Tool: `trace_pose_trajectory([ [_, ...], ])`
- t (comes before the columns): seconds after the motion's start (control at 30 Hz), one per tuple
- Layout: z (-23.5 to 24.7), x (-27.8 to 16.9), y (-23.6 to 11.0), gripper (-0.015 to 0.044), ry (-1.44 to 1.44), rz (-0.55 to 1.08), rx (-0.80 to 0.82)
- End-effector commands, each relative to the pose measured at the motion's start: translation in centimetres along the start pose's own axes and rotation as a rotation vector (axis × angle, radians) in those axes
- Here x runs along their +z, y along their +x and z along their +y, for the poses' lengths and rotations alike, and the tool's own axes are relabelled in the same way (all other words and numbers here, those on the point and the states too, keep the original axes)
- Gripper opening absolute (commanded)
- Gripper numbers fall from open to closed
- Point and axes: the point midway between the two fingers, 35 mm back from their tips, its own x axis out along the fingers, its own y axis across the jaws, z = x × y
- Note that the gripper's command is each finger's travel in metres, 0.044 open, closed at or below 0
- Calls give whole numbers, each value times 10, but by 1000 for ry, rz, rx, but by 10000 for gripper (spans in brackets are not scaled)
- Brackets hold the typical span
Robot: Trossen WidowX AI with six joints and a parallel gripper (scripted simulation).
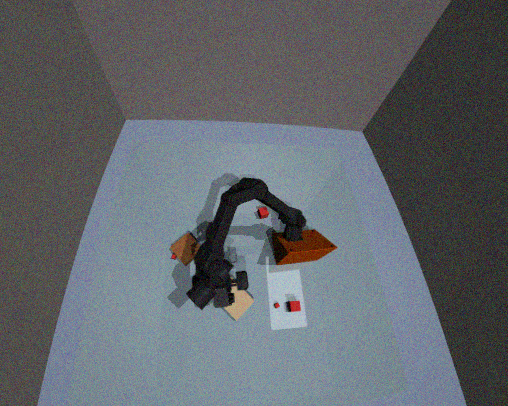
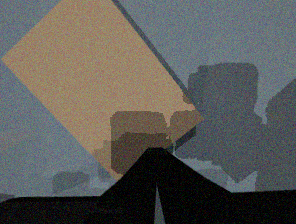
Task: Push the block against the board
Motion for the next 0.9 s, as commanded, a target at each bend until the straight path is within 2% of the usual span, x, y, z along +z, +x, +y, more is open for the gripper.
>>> trace_pose_trajectory([
  [0.0, 12, 25, 0, 0, -108, -5, -2],
  [0.67, 98, 113, 28, 0, -641, 57, 24],
  [0.8, 104, 118, 31, 0, -685, 62, 27],
  [0.87, 104, 118, 44, 0, -685, 61, 27],
])
